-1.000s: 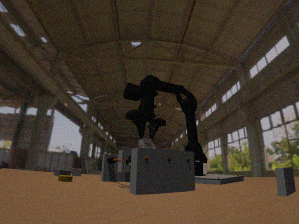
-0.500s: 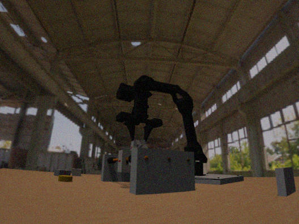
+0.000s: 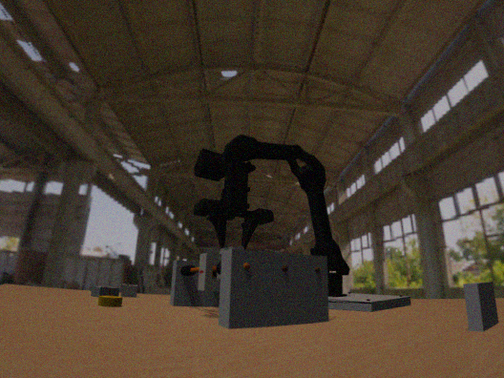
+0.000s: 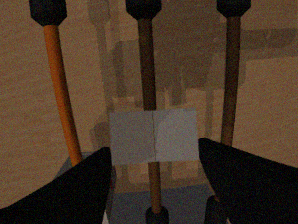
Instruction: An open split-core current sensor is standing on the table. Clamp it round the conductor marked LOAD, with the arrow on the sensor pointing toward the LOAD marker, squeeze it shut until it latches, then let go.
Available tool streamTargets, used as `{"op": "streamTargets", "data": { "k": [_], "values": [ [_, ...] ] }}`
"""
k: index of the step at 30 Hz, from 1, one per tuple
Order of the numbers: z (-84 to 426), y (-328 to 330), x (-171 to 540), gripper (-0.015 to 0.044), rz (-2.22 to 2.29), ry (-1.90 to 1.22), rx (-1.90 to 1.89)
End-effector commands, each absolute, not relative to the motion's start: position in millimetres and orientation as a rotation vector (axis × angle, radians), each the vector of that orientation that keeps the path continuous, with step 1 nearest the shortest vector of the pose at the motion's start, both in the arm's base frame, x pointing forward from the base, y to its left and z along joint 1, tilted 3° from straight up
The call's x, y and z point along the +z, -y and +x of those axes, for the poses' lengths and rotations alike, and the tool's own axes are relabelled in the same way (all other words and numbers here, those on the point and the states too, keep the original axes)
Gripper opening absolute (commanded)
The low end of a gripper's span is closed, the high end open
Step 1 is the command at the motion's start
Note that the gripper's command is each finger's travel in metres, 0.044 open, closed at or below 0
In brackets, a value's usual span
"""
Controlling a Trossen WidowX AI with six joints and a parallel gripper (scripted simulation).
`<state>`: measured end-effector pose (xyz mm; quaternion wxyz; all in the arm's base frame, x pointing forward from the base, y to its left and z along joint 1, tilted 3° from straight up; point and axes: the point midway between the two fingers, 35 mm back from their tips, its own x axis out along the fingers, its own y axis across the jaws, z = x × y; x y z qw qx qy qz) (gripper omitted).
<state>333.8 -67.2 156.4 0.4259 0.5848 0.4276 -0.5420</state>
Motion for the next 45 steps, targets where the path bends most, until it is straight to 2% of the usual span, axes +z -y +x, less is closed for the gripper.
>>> {"op": "streamTargets", "data": {
  "k": [1, 13, 45],
  "values": [
    [333.6, 67.1, 150.1, 0.0000, 1.463, -1.066, -1.360],
    [333.2, 66.1, 131.0, 0.0000, 1.463, -1.066, -1.360],
    [334.2, 66.1, 135.3, 0.0000, 1.463, -1.069, -1.354]
  ]
}}
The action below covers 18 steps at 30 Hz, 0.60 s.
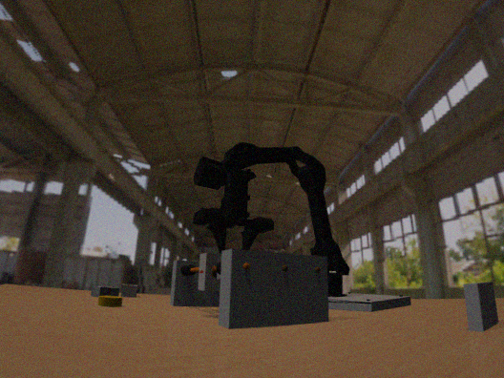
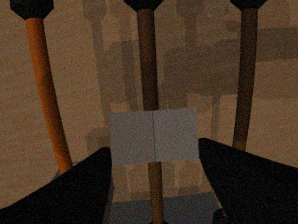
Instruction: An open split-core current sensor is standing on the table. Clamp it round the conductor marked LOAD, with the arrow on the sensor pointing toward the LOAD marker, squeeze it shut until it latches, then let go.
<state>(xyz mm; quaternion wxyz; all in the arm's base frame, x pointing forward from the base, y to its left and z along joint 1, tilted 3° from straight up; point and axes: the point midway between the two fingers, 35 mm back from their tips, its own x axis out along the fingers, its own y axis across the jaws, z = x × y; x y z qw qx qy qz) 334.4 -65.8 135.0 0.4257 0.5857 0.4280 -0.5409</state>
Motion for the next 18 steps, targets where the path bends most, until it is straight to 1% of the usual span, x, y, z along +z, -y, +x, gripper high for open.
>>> {"op": "streamTargets", "data": {
  "k": [1, 13, 18],
  "values": [
    [334.2, 66.1, 135.3, 0.0000, 1.463, -1.069, -1.354],
    [334.2, 66.1, 135.3, 0.0000, 1.463, -1.069, -1.354],
    [334.2, 66.1, 135.3, 0.0131, 1.463, -1.069, -1.354]
  ]
}}
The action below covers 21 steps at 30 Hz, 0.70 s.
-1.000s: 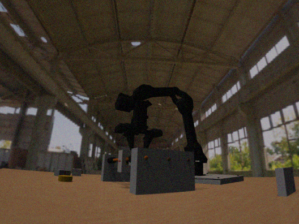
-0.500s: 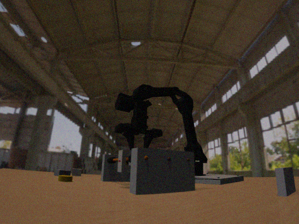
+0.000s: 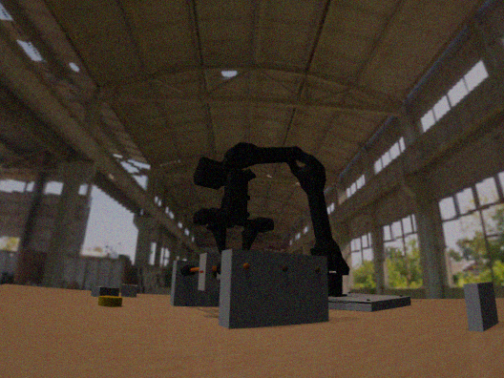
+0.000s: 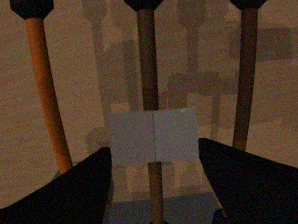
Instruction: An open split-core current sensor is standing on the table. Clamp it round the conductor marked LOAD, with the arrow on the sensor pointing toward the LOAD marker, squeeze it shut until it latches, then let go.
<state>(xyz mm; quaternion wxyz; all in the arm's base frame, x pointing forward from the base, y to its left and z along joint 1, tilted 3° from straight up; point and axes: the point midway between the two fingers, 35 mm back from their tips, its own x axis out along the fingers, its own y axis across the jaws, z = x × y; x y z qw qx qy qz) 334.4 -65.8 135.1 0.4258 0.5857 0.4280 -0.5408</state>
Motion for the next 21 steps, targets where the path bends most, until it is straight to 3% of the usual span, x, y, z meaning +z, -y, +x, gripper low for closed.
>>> {"op": "streamTargets", "data": {
  "k": [1, 12, 21],
  "values": [
    [334.2, 66.1, 135.3, 0.0157, 1.463, -1.069, -1.354],
    [334.2, 66.1, 135.3, 0.0440, 1.463, -1.069, -1.354],
    [335.3, 65.5, 125.5, 0.0440, 1.456, -1.085, -1.369]
  ]
}}
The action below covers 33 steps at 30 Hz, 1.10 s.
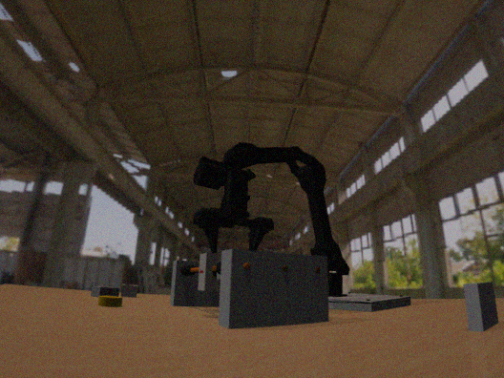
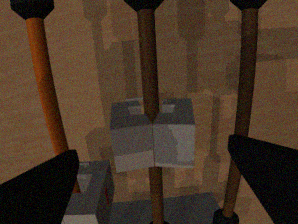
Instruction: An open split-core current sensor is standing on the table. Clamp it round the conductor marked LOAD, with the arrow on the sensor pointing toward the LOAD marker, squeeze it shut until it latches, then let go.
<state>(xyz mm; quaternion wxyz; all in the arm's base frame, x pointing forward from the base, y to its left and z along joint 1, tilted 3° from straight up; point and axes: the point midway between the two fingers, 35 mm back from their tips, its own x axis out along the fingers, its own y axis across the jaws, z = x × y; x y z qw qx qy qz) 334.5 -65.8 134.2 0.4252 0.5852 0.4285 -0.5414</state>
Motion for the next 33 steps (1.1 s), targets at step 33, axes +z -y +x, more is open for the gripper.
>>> {"op": "streamTargets", "data": {
  "k": [33],
  "values": [
    [337.1, 62.9, 78.2, 0.0348, 1.440, -1.119, -1.396]
  ]
}}
